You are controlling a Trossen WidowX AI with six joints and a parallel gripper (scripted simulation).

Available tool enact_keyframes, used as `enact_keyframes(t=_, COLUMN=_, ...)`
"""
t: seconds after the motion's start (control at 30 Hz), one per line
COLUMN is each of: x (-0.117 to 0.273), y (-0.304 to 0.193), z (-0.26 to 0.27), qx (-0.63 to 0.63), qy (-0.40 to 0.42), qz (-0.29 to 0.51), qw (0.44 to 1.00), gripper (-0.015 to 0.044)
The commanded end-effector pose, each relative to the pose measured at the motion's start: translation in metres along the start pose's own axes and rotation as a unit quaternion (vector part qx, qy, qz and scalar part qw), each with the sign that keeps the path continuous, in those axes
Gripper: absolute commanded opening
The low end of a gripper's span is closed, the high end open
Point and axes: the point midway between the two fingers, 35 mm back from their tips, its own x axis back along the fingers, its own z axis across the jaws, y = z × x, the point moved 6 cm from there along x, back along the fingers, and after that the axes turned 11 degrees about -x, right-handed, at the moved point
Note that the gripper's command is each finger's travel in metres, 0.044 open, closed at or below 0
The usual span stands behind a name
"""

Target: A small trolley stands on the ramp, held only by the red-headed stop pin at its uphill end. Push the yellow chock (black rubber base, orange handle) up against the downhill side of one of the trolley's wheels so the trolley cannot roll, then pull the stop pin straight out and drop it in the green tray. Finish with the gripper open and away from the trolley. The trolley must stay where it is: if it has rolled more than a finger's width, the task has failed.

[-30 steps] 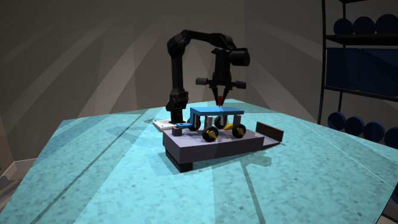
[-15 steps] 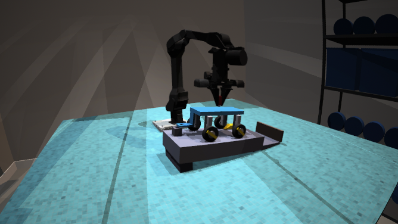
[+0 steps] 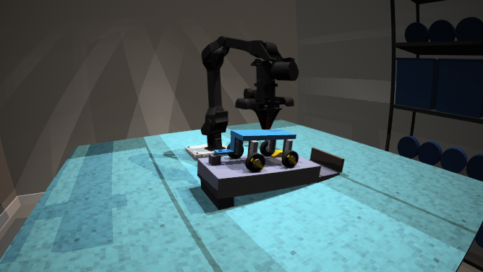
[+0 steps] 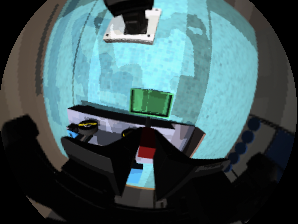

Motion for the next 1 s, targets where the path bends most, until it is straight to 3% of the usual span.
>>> enact_keyframes(t=0.0, x=-0.010, y=0.008, z=0.002, qx=0.015, qy=-0.002, qz=-0.006, qw=1.000, gripper=0.0000)
enact_keyframes(t=0.23, x=-0.016, y=0.013, z=0.003, qx=0.024, qy=-0.005, qz=-0.008, qw=1.000, gripper=0.0000)
enact_keyframes(t=0.53, x=-0.042, y=0.010, z=0.004, qx=0.023, qy=-0.085, qz=-0.027, qw=0.996, gripper=0.0000)
enact_keyframes(t=0.97, x=-0.076, y=0.016, z=-0.013, qx=0.023, qy=-0.089, qz=-0.028, qw=0.995, gripper=0.0000)
